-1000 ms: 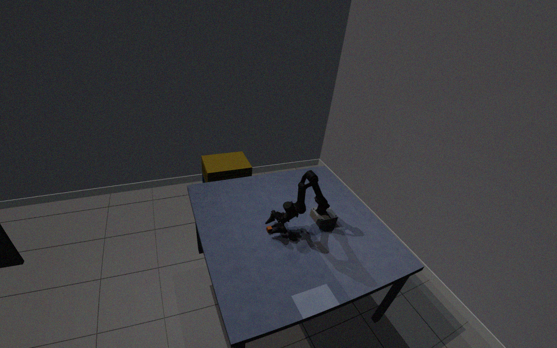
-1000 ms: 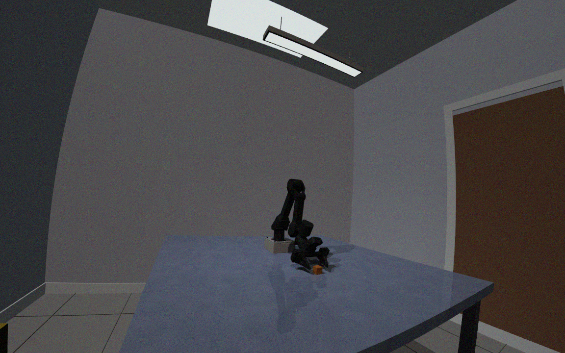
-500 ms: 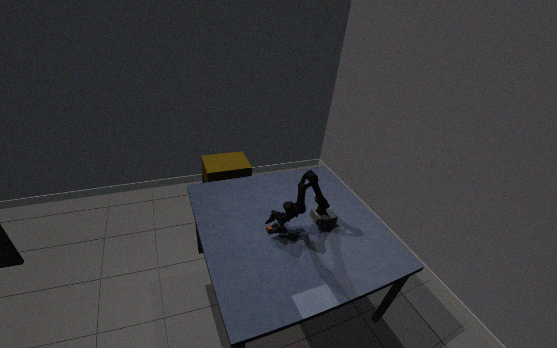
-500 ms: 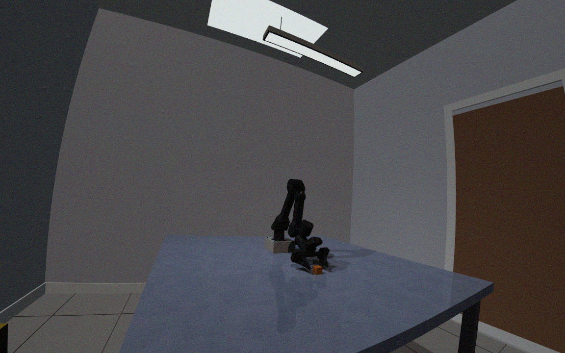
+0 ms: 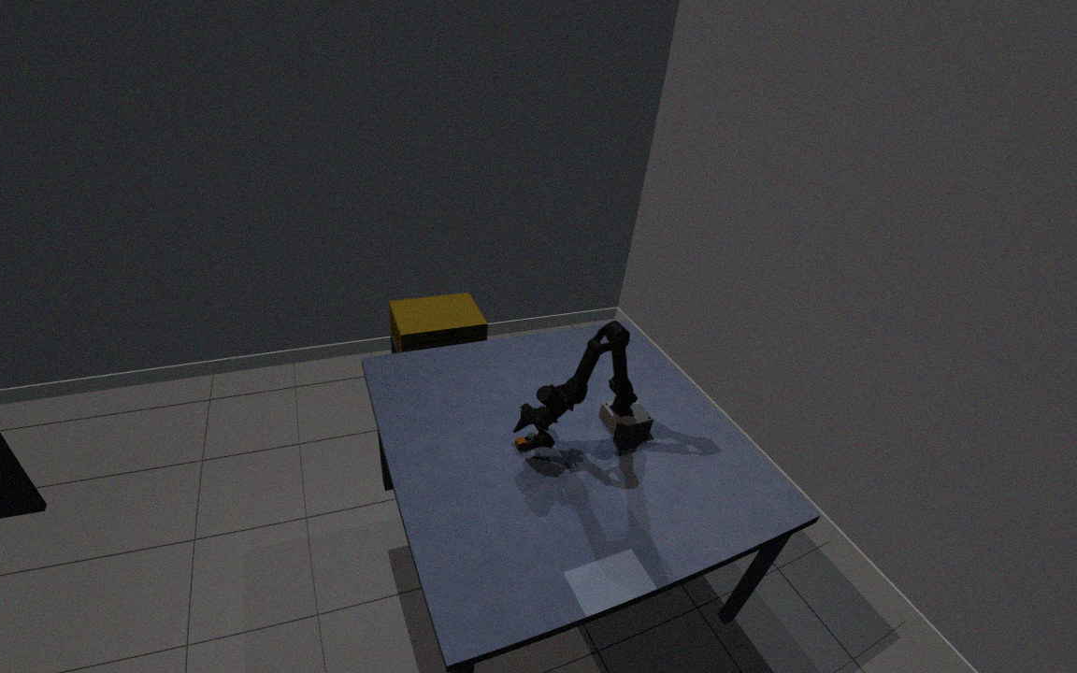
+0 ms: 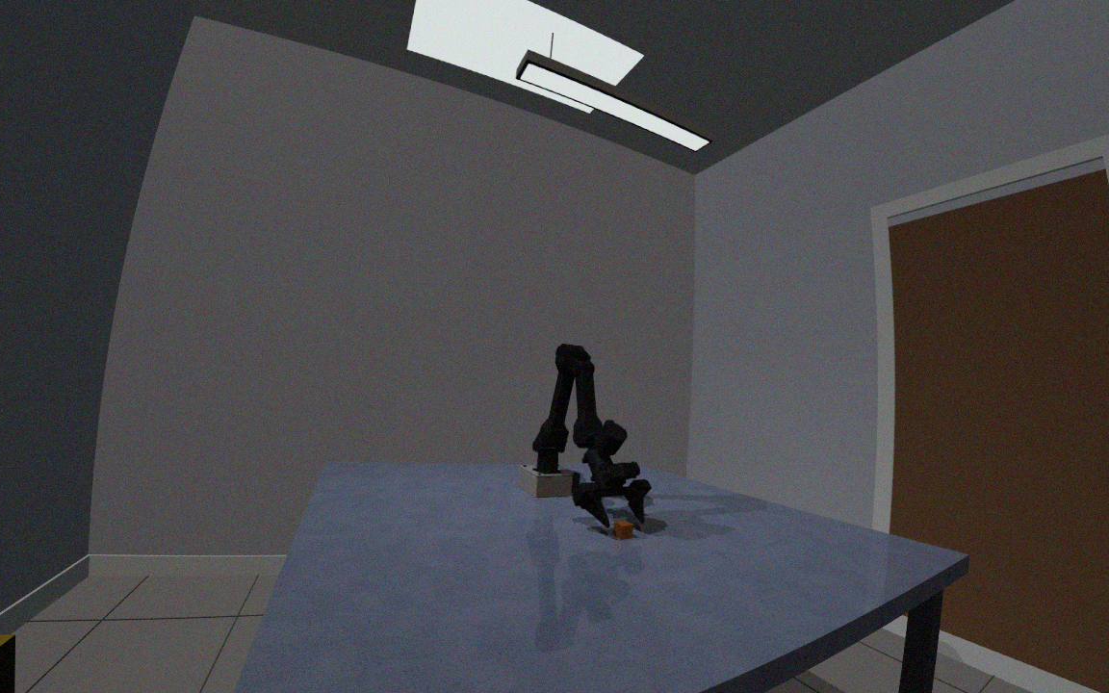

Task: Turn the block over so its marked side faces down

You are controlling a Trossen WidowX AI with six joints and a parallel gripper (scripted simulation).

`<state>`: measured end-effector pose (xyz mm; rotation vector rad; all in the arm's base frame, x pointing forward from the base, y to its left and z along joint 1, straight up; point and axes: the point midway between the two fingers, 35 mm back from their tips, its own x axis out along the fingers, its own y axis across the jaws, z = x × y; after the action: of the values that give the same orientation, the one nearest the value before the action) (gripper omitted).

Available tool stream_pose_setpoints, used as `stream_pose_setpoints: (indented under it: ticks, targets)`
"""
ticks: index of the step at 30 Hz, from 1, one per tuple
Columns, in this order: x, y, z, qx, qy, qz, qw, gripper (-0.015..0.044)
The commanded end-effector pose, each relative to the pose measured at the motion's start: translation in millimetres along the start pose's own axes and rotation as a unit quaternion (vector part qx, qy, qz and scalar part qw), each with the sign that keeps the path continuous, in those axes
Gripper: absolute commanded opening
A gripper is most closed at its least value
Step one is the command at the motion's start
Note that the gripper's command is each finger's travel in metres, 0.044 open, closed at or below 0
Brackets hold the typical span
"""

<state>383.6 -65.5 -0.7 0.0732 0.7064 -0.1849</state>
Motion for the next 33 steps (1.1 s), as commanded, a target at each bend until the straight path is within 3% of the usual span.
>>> stream_pose_setpoints:
  ticks: [1,18,33]
  targets:
    - [-53,-1,31,-0.001,0.122,0.0,0.993,0.044]
    - [-58,-1,28,-0.002,0.142,0.0,0.99,0.044]
    - [-41,0,67,-0.002,0.36,-0.001,0.933,0.044]
